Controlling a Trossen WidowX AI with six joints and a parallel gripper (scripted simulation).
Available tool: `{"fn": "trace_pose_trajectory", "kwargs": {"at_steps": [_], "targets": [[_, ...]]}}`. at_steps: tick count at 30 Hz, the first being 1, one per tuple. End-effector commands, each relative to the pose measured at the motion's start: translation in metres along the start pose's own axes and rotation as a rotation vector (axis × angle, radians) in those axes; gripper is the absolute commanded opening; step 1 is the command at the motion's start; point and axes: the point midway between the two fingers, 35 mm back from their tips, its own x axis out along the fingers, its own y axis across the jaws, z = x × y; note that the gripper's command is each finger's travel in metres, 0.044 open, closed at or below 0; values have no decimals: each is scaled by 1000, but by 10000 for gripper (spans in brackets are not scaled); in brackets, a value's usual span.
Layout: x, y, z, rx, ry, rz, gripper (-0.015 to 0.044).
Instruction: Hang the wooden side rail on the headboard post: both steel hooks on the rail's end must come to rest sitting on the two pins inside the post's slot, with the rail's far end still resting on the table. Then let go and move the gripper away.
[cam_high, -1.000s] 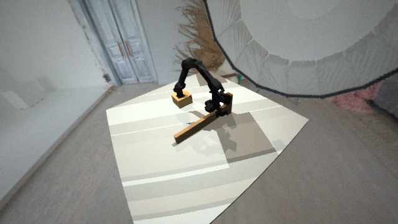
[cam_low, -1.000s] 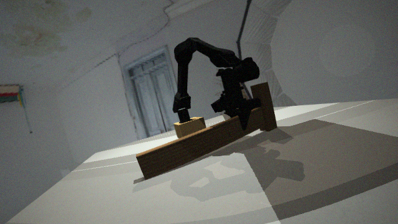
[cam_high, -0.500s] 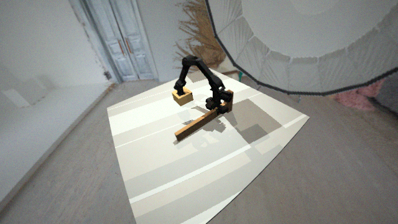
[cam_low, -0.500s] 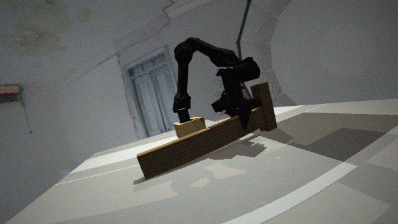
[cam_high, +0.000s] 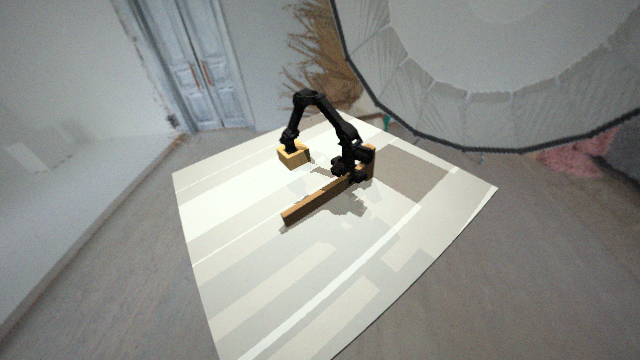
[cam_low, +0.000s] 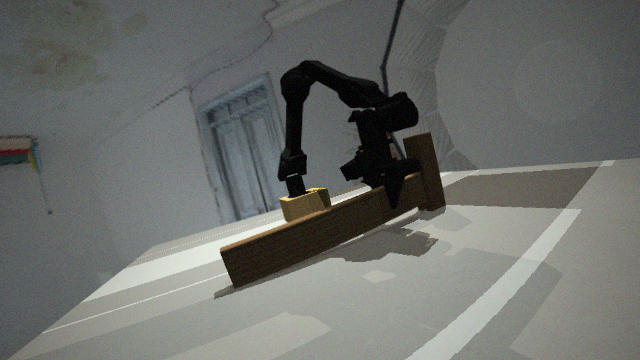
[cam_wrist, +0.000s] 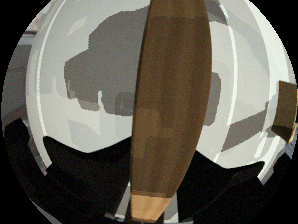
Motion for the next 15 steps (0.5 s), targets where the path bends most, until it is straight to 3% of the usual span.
{"fn": "trace_pose_trajectory", "kwargs": {"at_steps": [1,15], "targets": [[-1,2,-1,4,4,8,0],[2,2,-1,4,4,8,0]]}}
